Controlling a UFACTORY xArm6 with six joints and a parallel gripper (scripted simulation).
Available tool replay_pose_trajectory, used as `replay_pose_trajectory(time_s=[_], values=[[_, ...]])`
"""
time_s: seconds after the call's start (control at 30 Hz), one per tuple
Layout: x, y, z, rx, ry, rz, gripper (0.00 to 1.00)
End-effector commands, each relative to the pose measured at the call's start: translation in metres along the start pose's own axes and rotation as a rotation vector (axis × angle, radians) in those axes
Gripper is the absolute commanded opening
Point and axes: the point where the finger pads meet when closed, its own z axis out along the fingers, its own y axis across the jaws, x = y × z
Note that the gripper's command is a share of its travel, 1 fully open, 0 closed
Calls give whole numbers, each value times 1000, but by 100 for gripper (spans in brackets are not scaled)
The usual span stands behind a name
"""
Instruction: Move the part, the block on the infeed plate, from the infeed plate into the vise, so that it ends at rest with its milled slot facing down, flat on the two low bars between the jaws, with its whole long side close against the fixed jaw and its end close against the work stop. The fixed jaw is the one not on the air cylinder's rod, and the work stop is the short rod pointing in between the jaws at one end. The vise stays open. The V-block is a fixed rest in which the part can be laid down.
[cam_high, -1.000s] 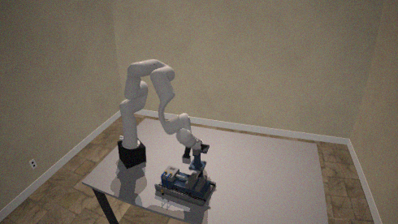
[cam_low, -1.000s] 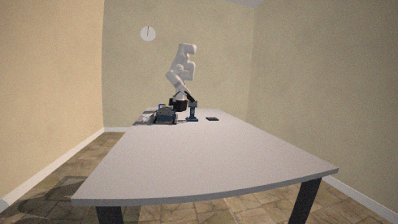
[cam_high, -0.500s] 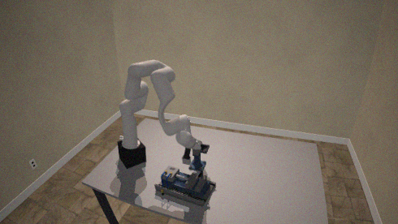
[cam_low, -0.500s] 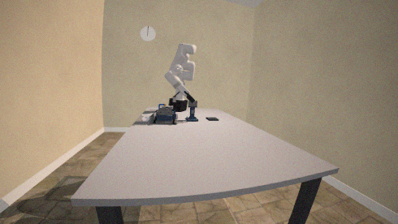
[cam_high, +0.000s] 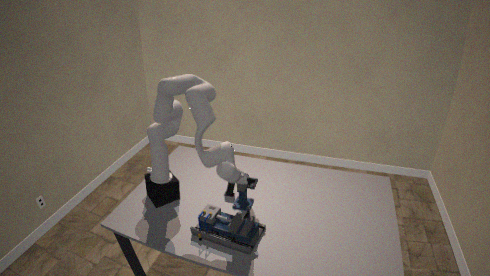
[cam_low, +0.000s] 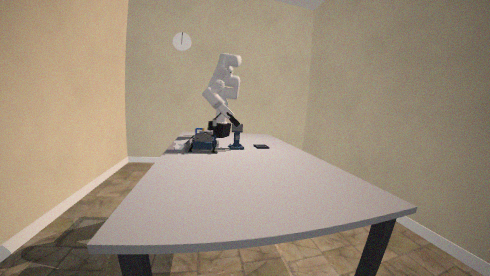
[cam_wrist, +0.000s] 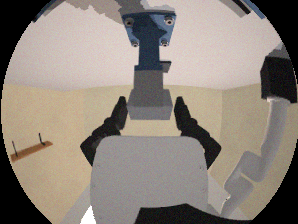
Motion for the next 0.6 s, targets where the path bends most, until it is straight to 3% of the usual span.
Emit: replay_pose_trajectory(time_s=[0.0,0.37,0.4,0.57], values=[[-1,-1,-1,2,1,-3,89],[-1,-1,-1,2,1,-3,89],[-1,-1,-1,2,1,-3,0],[-1,-1,-1,2,1,-3,0]])
